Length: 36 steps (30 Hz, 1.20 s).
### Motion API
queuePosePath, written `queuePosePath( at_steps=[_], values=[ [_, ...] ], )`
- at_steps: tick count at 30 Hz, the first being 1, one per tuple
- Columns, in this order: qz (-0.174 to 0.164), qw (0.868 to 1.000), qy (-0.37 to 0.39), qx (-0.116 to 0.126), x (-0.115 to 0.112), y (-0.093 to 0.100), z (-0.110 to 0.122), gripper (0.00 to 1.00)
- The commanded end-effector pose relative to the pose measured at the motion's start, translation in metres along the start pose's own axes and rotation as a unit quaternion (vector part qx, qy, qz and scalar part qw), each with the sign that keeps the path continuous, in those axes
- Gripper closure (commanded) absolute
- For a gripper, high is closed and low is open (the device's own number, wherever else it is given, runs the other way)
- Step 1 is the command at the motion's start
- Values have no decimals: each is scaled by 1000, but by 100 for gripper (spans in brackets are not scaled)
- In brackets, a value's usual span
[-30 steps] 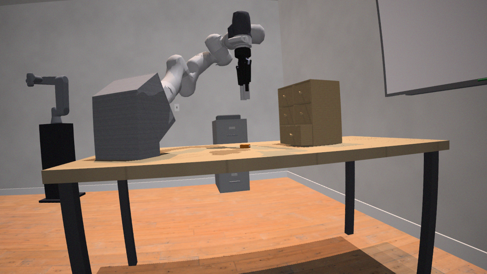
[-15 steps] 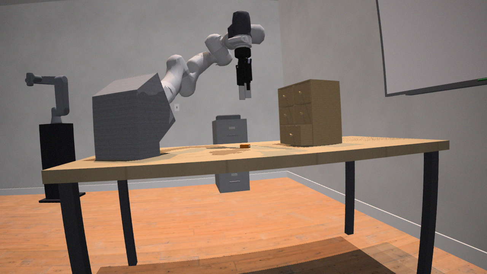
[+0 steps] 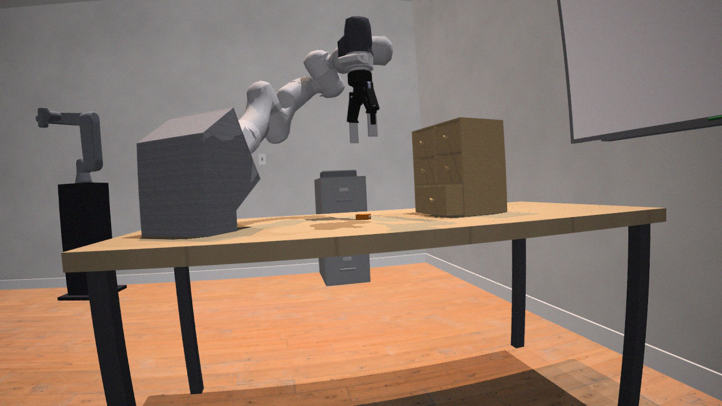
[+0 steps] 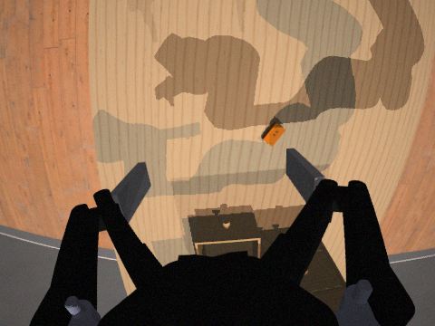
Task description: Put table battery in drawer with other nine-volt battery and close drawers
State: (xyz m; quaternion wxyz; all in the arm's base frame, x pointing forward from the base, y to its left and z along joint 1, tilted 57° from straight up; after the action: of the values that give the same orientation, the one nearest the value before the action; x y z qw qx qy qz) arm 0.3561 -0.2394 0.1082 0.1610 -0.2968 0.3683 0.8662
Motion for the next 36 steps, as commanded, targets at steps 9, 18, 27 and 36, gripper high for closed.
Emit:
queuePosePath(
  at_steps=[9, 18, 27, 36],
  values=[
    [2, 1000, -2, -1, 0, 21, 0, 0],
    [2, 1000, -2, -1, -1, 99, 0, 0],
    [2, 1000, -2, -1, -1, 142, 0, 0],
    [2, 1000, -2, -1, -3, 148, -1, 0]
  ],
)
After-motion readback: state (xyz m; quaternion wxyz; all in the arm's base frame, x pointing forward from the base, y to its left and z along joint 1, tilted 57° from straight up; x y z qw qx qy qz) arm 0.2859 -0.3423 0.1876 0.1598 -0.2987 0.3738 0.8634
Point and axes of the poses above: the point where the finger pads meet when closed, its own y axis back along the fingers, its own z axis across the jaws, x = y × z, the point moved 2 cm from there along y, back along the fingers, and after that the axes turned 10 degrees about y, right-handed, at the moved point
